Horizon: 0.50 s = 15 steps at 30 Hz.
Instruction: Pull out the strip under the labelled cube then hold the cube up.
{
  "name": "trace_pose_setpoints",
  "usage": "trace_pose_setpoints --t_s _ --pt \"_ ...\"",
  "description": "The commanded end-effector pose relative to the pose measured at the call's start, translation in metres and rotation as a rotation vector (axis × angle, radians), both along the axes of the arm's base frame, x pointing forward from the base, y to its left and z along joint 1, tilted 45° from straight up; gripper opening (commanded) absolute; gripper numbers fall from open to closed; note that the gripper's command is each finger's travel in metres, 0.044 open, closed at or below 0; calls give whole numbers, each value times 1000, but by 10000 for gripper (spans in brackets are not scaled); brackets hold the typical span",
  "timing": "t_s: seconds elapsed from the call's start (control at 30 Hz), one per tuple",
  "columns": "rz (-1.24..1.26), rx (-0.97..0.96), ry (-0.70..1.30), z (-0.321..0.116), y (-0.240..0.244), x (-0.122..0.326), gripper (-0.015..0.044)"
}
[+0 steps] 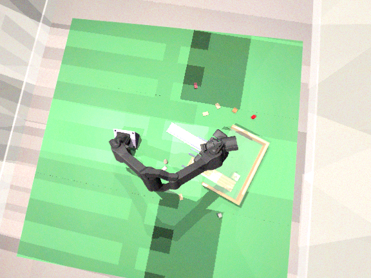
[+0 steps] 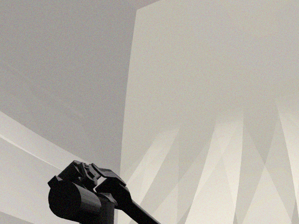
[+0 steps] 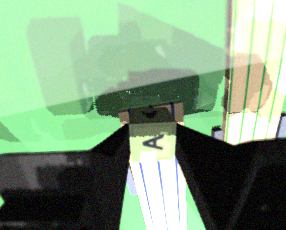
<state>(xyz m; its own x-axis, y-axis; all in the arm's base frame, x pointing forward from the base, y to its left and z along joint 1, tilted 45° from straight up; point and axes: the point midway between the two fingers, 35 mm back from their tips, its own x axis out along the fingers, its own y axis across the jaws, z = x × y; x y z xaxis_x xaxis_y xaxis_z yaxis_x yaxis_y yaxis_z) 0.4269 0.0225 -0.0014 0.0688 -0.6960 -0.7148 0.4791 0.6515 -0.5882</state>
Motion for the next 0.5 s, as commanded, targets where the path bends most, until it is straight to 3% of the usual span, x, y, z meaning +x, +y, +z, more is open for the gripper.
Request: trace_pose_setpoints --t_s 0.0,0.47 --pt "-1 0 0 2 1 -3 6" --pt "1 -3 8 27 26 -62 0"
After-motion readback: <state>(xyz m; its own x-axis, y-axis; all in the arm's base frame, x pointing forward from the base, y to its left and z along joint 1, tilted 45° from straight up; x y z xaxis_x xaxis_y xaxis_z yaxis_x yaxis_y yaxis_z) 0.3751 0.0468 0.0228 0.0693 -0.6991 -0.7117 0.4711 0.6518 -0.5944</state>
